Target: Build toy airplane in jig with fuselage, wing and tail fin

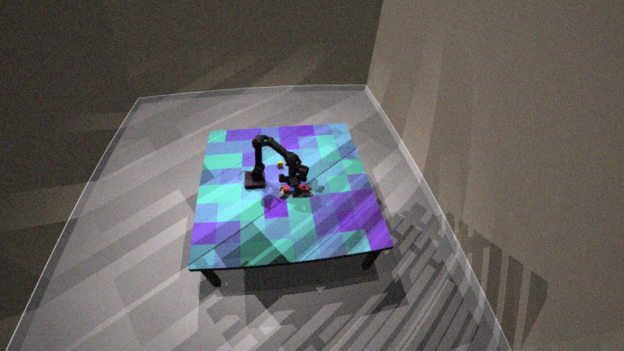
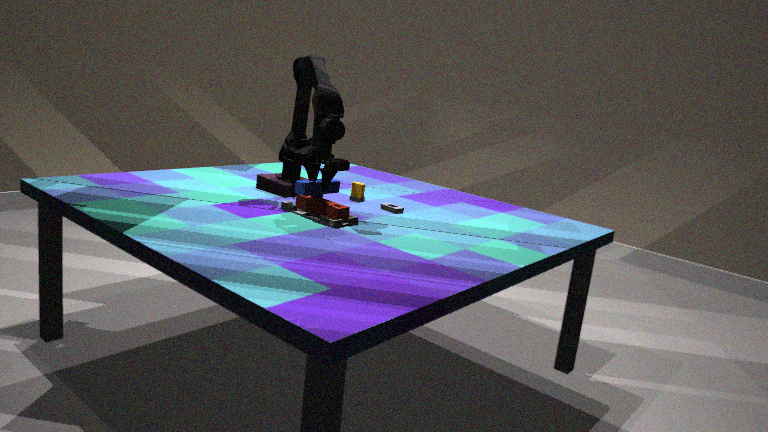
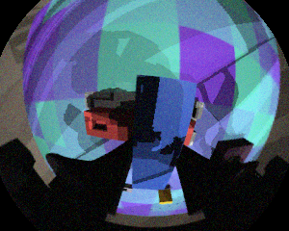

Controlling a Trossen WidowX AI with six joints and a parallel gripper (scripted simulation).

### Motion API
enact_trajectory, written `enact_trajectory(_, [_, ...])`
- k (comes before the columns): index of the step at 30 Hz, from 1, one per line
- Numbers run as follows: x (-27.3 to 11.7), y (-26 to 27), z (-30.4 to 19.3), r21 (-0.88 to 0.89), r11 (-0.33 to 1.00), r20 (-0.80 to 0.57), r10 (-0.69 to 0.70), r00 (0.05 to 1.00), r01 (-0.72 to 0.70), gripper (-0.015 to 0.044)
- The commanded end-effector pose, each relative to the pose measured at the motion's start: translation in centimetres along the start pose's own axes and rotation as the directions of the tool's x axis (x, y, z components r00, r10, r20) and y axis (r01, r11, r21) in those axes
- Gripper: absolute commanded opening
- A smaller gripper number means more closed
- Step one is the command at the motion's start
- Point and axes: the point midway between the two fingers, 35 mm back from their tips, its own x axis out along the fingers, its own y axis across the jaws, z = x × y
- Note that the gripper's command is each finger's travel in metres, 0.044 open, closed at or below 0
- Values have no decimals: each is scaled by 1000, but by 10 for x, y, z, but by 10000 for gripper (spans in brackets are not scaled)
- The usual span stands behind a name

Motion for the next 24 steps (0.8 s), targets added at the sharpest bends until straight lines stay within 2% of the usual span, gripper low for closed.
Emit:
enact_trajectory(1, [6,0,-1,3,1000,-3,2,1000,-2,195])
enact_trajectory(5, [8,0,-1,3,1000,-3,2,1000,-2,195])
enact_trajectory(12, [7,-1,0,0,1000,-1,-2,1000,2,148])
enact_trajectory(17, [7,-1,0,0,1000,-1,-2,1000,2,17])
enact_trajectory(24, [7,-1,0,0,1000,-1,-2,1000,2,201])
